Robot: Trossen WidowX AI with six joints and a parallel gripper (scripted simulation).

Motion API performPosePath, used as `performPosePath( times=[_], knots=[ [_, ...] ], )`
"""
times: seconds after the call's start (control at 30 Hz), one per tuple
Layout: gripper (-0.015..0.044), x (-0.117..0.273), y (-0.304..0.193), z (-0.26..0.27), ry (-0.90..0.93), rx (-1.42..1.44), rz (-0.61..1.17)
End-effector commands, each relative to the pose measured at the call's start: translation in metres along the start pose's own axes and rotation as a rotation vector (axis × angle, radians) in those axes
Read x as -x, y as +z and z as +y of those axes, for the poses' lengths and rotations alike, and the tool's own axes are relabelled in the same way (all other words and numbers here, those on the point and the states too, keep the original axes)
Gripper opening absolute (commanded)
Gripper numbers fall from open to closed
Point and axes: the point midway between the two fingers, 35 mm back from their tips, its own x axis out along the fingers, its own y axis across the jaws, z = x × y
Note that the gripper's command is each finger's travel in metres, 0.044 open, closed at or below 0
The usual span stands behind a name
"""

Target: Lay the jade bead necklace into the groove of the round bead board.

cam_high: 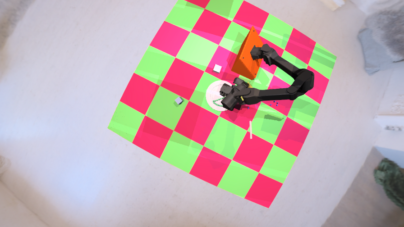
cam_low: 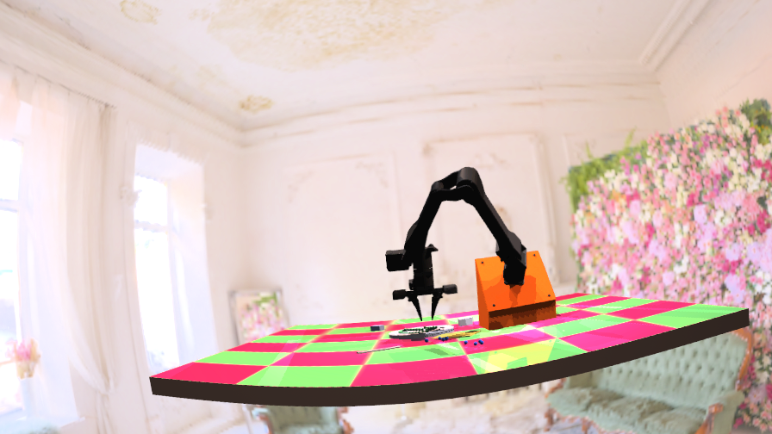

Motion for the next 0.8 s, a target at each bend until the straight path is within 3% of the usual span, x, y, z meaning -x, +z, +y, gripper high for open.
performPosePath(
  times=[0.0,0.77],
  knots=[
    [0.0120,-0.001,0.000,0.000,-0.001,-0.001,0.001],
    [0.0120,-0.033,0.000,-0.001,-0.005,-0.009,0.001]
  ],
)
